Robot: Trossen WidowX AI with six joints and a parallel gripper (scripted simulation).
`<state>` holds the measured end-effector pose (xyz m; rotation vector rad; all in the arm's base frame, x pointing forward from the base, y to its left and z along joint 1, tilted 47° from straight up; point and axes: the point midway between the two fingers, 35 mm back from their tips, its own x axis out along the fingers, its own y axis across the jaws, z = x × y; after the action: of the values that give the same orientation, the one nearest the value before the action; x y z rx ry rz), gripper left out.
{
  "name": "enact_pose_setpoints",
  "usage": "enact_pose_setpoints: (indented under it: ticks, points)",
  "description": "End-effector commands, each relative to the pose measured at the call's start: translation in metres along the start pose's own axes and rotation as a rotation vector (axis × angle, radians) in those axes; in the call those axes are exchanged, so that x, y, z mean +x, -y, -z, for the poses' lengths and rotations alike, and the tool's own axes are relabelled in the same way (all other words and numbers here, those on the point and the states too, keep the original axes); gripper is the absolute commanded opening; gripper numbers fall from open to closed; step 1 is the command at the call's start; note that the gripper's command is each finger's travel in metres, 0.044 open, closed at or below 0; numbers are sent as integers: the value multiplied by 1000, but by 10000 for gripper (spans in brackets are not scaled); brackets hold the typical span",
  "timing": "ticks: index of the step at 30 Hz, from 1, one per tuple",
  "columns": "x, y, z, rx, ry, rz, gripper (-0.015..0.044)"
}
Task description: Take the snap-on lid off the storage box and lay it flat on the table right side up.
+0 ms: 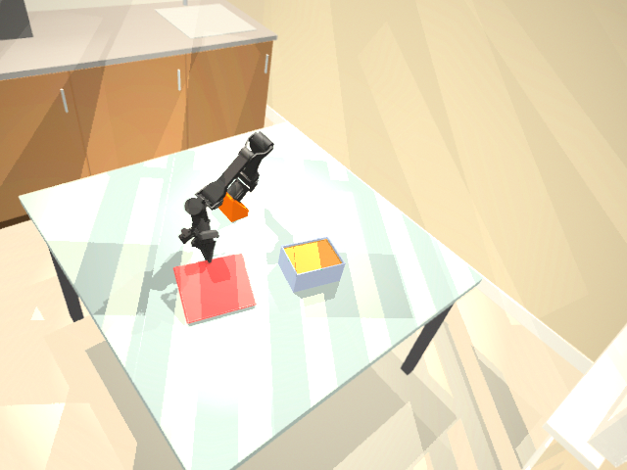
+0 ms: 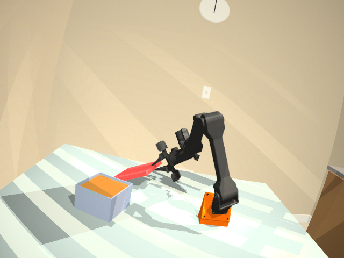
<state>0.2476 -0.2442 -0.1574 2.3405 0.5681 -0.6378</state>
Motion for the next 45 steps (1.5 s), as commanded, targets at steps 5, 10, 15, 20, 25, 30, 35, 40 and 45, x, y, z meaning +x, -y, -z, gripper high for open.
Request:
enact_pose_setpoints:
  ticks: [5,10,15,20,25,30,35,40,45]
  points:
    - [11,16,5,12,-10,32,0]
    - [13,20,6,12,-11,32,0]
    - [16,23,6,12,-11,32,0]
    - [18,26,6,12,-11,32,0]
    - [21,29,6,12,-11,32,0]
    - [23,32,6,12,-11,32,0]
    - [18,21,3,12,-11,32,105]
    - [18,21,3,12,-11,32,236]
    - [16,24,3,12,-11,32,327]
